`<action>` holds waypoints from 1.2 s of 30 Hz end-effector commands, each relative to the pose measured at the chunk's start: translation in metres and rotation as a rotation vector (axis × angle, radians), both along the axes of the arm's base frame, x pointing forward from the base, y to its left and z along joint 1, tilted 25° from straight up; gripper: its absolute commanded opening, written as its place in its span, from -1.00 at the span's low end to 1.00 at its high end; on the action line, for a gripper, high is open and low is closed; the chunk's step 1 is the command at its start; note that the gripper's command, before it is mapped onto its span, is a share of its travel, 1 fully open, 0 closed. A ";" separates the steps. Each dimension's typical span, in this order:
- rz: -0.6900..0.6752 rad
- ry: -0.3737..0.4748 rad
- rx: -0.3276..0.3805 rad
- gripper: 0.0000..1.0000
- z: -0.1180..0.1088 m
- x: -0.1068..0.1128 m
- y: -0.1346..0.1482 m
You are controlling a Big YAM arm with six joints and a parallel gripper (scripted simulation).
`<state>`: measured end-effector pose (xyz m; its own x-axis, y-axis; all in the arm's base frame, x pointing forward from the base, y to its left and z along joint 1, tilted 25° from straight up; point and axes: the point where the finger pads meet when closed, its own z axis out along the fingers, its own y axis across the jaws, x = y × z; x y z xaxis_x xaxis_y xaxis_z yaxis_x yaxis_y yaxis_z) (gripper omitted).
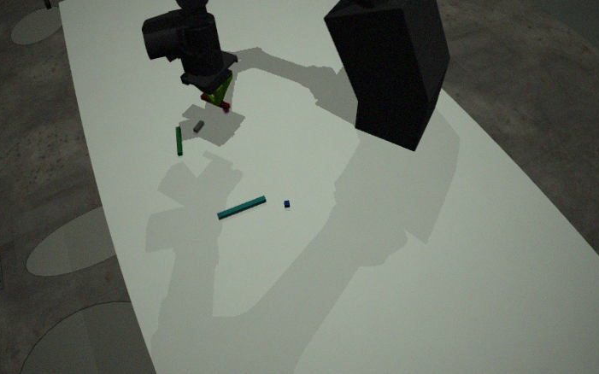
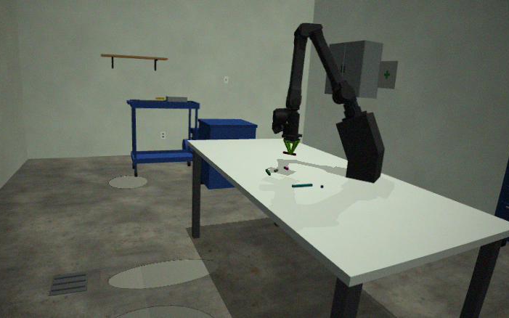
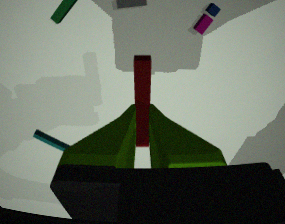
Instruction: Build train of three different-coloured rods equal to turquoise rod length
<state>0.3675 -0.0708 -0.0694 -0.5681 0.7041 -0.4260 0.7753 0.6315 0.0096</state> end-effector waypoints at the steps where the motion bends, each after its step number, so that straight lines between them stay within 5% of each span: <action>1: -0.057 -0.035 0.013 -0.91 0.002 0.002 -0.005; 2: -0.149 -0.088 0.044 -0.91 0.009 0.001 -0.010; 7: -0.136 -0.071 0.043 -0.91 0.002 0.003 -0.005; 8: -0.237 -0.119 0.071 -0.91 0.009 -0.004 -0.015; 12: -0.238 -0.094 0.069 -0.91 -0.001 -0.006 -0.015; 13: -0.316 -0.148 0.096 -0.91 0.009 -0.009 -0.019; 18: -0.318 -0.127 0.094 -0.91 0.002 -0.013 -0.019; 28: -0.530 -0.225 0.163 -0.91 0.009 -0.021 -0.030; 36: -0.526 -0.211 0.164 -0.91 0.003 -0.019 -0.026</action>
